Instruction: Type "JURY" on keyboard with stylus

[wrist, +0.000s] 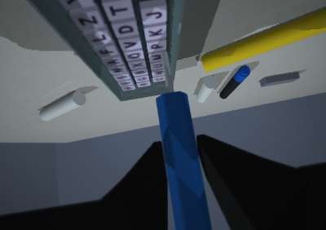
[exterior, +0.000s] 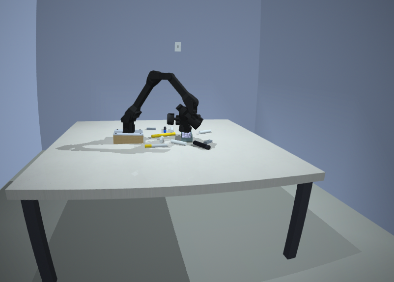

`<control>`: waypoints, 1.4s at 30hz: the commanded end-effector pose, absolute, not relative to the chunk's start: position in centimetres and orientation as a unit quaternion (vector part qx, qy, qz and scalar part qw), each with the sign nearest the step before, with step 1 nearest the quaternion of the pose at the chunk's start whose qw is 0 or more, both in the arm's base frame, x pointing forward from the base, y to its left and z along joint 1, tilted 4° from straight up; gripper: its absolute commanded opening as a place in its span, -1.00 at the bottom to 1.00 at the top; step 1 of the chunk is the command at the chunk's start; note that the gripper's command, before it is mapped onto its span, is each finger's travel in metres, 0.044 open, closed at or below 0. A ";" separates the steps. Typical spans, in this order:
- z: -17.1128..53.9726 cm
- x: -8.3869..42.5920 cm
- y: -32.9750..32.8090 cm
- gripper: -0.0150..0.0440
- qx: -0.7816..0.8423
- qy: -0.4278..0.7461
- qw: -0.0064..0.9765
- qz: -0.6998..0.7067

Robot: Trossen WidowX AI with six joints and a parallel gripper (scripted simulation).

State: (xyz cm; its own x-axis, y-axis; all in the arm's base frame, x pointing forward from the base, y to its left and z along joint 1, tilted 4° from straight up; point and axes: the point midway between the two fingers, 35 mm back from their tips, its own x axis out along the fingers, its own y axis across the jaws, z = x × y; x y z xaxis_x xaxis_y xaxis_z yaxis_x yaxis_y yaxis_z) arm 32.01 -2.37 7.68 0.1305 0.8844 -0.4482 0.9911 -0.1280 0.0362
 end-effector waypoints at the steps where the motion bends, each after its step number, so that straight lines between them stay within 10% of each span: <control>1: 8.9 32.0 -2.5 -0.22 0.733 0.638 0.173 -0.158; 11: 8.5 32.2 -2.2 -0.49 0.734 0.637 0.172 -0.159; 42: 7.6 33.2 5.1 -0.49 0.734 0.640 0.169 -0.155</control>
State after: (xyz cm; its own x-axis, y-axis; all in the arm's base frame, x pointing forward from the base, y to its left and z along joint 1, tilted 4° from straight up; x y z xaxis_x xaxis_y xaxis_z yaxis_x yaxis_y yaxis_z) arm 33.25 5.07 7.89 0.1366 0.8829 -0.4492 0.9906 -0.1215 0.0624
